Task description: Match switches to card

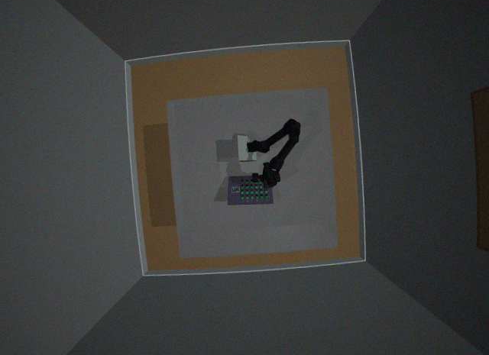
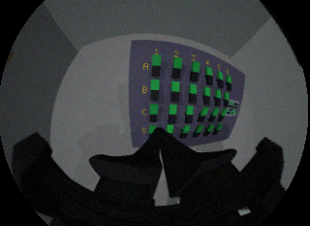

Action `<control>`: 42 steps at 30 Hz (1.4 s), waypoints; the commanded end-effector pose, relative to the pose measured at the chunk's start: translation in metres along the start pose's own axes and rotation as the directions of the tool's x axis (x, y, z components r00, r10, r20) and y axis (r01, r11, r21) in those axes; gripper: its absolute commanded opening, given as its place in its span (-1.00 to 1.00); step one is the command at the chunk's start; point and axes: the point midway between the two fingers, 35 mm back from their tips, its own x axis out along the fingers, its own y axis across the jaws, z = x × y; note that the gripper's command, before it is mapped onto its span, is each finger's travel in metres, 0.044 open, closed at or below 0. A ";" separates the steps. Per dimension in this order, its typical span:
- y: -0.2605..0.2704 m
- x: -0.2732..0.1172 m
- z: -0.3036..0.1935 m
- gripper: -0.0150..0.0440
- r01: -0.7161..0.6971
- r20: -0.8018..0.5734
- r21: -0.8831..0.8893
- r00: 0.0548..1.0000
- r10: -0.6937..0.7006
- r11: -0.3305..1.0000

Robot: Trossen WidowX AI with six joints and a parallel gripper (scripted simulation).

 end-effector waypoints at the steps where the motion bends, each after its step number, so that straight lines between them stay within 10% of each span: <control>1: 0.005 -0.031 0.002 -0.49 -0.012 0.005 -0.008 1.000 0.012 1.000; 25: -0.168 -0.030 0.023 -0.49 -0.003 0.006 -0.013 1.000 0.003 1.000; 42: -0.169 0.005 0.024 -0.49 -0.006 -0.018 -0.014 1.000 0.005 1.000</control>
